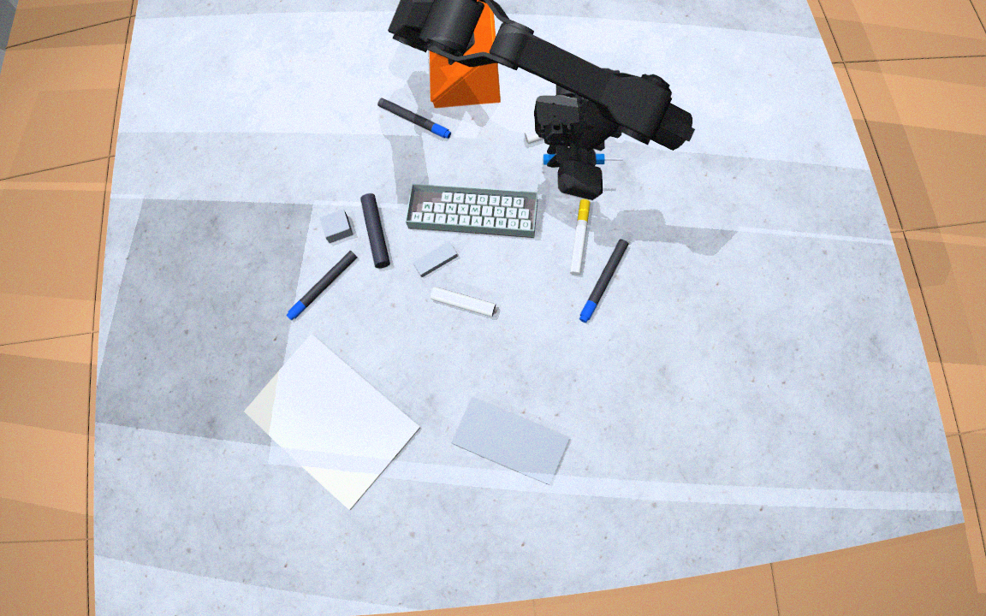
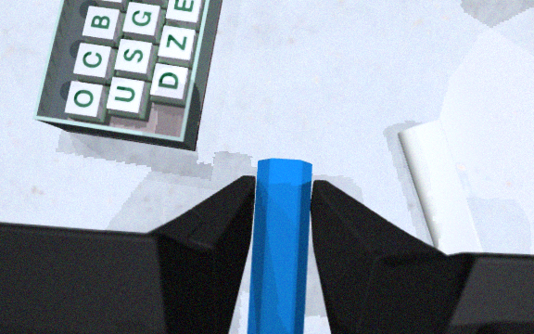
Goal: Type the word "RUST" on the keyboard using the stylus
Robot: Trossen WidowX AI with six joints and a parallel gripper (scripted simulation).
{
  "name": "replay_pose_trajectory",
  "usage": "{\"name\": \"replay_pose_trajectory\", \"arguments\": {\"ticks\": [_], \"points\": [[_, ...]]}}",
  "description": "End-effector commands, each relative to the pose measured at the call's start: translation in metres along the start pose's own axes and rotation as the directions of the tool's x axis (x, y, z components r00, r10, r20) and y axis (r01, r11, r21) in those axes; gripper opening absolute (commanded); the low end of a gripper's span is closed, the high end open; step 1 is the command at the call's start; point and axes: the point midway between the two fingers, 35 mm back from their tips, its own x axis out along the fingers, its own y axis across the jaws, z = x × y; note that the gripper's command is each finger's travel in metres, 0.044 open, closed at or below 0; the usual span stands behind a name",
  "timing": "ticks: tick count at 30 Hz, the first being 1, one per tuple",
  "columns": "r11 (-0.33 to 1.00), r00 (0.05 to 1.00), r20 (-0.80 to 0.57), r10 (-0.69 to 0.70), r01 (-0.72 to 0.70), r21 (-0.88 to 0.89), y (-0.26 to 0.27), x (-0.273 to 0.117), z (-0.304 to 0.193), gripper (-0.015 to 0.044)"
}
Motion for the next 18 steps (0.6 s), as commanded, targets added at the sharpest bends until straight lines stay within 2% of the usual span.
{"name": "replay_pose_trajectory", "arguments": {"ticks": [1, 18], "points": [[0.999, 1.0, 0.014, 0.006, -0.006, 0.033, 0.001, -0.001, 0.0, 0.0], [0.999, 1.0, 0.015, 0.006, -0.007, 0.033, 0.002, 0.018, -0.011, 0.0]]}}
